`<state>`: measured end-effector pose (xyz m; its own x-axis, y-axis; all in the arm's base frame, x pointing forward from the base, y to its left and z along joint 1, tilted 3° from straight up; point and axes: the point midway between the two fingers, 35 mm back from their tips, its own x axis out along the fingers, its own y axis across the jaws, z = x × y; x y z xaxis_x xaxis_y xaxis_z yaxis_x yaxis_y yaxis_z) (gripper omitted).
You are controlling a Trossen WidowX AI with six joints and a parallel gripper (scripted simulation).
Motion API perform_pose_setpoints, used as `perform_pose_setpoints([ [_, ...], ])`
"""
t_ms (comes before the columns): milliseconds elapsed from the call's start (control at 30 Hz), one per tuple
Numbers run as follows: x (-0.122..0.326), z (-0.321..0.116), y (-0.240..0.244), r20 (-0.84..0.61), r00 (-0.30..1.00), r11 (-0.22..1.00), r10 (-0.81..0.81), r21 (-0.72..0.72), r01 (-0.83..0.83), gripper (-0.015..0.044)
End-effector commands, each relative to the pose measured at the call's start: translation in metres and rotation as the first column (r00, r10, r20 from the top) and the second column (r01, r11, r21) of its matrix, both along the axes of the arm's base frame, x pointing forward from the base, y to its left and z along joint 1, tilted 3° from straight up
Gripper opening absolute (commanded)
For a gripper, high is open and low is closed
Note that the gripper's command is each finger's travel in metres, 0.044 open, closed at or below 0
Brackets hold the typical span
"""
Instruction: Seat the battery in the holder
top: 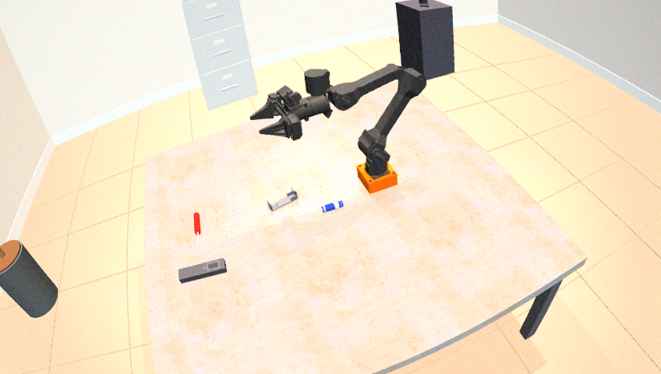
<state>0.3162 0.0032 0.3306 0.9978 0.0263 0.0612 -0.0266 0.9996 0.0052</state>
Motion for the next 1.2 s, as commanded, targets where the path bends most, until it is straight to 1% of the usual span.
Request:
perform_pose_setpoints([
  [0, 0.001, -0.002, 0.000, -0.009, 1.000, 1.000, 0.000, -0.016, 0.000, 0.0374],
  [33, 0.002, -0.009, 0.001, -0.036, 0.999, 0.998, 0.001, -0.064, -0.003, 0.0347],
  [100, 0.007, -0.033, 0.005, -0.133, 0.991, 0.970, 0.003, -0.239, -0.034, 0.0295],
  [167, 0.010, -0.060, 0.010, -0.235, 0.972, 0.903, 0.006, -0.416, -0.106, 0.0242],
  [200, 0.010, -0.073, 0.012, -0.285, 0.958, 0.856, 0.008, -0.494, -0.154, 0.0230],
  [300, 0.007, -0.113, 0.018, -0.428, 0.904, 0.660, 0.015, -0.675, -0.330, 0.0230],
  [400, -0.002, -0.148, 0.023, -0.553, 0.833, 0.397, 0.023, -0.759, -0.515, 0.0230],
  [500, -0.009, -0.169, 0.026, -0.625, 0.780, 0.212, 0.029, -0.759, -0.616, 0.0230],
  [600, -0.018, -0.188, 0.028, -0.689, 0.724, 0.028, 0.035, -0.723, -0.690, 0.0230],
  [700, -0.029, -0.206, 0.030, -0.749, 0.662, -0.158, 0.041, -0.659, -0.736, 0.0230],
  [800, -0.040, -0.222, 0.032, -0.803, 0.594, -0.338, 0.048, -0.572, -0.747, 0.0230],
  [967, -0.063, -0.245, 0.034, -0.882, 0.467, -0.611, 0.057, -0.401, -0.682, 0.0230],
  [1067, -0.078, -0.257, 0.034, -0.922, 0.383, -0.749, 0.062, -0.296, -0.592, 0.0230],
  [1167, -0.094, -0.267, 0.035, -0.954, 0.293, -0.861, 0.065, -0.202, -0.467, 0.0230],
])
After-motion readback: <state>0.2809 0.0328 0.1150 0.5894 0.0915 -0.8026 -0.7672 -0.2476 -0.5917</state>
